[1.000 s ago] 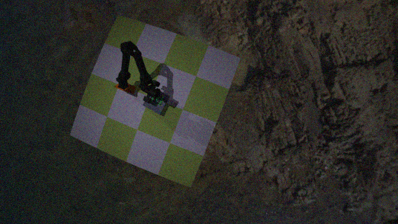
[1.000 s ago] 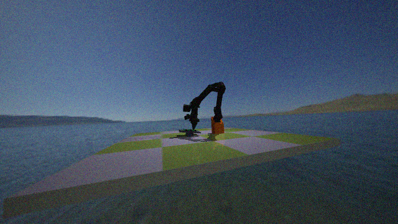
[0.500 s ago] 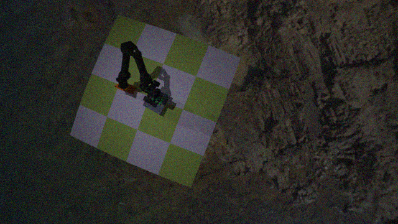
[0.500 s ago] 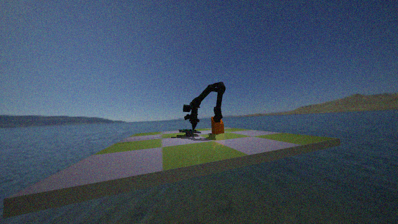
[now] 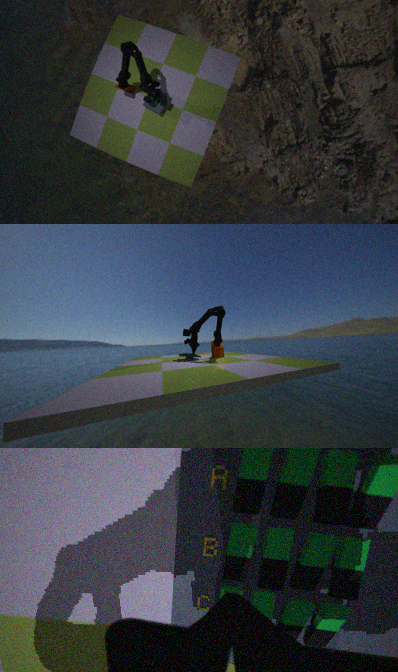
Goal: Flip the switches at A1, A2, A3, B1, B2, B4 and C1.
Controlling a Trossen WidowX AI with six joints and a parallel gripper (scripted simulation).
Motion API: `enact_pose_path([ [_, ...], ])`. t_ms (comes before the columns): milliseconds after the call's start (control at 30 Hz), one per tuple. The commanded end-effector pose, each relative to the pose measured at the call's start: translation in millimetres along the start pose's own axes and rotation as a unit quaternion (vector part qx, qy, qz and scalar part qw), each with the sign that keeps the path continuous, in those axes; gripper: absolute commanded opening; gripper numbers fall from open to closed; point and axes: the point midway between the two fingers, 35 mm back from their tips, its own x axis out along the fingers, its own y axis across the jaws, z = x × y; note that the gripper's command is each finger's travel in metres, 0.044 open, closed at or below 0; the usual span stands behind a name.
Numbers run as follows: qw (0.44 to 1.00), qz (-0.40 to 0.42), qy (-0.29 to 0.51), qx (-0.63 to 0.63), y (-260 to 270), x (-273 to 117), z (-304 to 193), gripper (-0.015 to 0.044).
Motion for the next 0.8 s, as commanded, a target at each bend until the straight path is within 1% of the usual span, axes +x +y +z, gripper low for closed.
enact_pose_path([
  [0, 1.0, 0.003, 0.003, 0.003, 0.3, 2.2, -1.1, 0.0],
  [67, 1.0, -0.001, -0.002, 0.001, -0.8, -10.3, 0.7, 0.0],
  [167, 1.0, 0.001, -0.008, 0.003, -1.3, -53.5, -1.3, 0.0],
  [200, 1.0, 0.002, -0.009, 0.003, -0.8, -61.7, -2.6, 0.0],
  [400, 1.0, 0.002, -0.01, 0.003, -1.8, -64.8, -1.7, 0.0],
  [567, 1.0, 0.001, -0.01, 0.003, -30.5, -71.7, 26.2, 0.0],
  [767, 1.0, 0.001, -0.01, 0.002, -31.9, -71.9, 27.4, 0.0],
])
